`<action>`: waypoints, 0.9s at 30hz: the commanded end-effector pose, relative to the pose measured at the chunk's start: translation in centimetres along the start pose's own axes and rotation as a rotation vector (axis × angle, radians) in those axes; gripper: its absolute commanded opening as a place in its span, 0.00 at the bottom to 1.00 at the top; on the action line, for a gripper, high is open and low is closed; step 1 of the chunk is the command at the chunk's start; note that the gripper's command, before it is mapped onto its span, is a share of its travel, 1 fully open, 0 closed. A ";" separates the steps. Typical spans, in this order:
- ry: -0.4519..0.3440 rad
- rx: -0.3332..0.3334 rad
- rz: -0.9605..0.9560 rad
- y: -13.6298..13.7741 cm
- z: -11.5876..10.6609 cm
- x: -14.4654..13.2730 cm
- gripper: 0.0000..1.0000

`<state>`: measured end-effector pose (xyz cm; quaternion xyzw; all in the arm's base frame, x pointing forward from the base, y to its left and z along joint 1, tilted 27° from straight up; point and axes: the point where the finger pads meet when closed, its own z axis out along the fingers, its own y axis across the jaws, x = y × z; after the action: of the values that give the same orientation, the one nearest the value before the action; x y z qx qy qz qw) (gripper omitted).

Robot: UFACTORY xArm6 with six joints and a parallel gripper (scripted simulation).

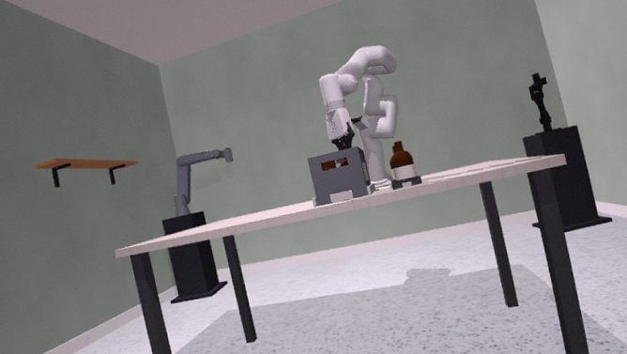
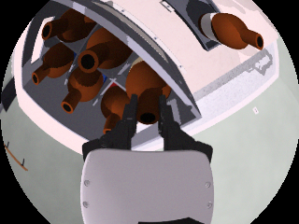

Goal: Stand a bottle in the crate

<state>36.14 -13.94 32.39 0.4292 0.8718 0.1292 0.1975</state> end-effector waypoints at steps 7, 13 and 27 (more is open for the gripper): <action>-0.004 -0.002 -0.001 0.1 0.3 -0.1 0.00; -0.004 -0.002 -0.001 0.1 0.6 -0.1 0.00; -0.004 -0.002 -0.001 0.1 1.0 -0.1 0.00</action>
<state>36.61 -13.89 31.47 0.4292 0.8718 0.1292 0.1975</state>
